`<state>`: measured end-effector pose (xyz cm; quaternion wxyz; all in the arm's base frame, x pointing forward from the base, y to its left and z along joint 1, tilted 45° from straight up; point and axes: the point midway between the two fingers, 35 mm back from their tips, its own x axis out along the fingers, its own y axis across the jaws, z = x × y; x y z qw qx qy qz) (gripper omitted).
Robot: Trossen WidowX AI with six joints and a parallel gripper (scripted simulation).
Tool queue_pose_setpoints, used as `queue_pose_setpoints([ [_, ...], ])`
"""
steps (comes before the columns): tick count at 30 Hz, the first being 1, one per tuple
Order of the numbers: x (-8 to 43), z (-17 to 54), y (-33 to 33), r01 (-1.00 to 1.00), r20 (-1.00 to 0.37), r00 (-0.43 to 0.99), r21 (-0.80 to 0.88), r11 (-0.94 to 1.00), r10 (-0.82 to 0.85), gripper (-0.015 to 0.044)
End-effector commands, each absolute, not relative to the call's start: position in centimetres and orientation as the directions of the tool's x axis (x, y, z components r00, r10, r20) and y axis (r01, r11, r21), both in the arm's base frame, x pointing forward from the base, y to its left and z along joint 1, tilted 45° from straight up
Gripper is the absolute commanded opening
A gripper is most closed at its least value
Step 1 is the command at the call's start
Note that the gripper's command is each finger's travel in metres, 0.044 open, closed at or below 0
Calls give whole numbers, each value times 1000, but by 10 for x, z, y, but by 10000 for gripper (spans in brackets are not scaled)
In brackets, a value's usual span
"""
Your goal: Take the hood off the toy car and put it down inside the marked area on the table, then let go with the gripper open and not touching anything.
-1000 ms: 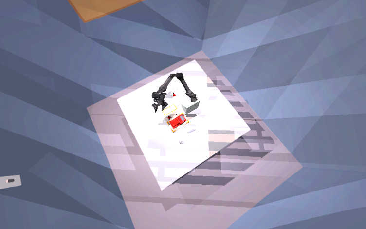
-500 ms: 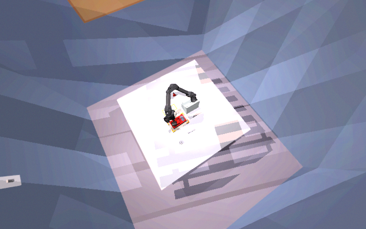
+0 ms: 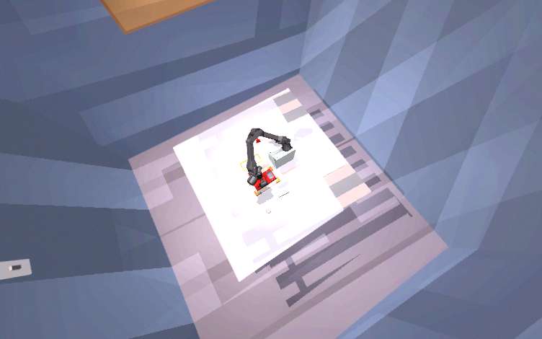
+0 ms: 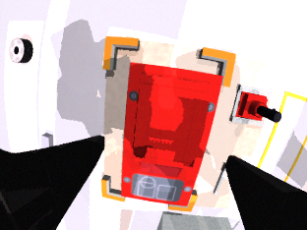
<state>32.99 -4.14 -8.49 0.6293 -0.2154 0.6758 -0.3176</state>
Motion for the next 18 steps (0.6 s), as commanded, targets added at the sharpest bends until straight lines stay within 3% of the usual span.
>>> queue_pose_setpoints([
  [1, 329, -87, -44, 103, -711, -114, -703, 704, -694, 440],
  [18, 328, -98, -55, 102, -711, -114, -703, 704, -694, 440],
])
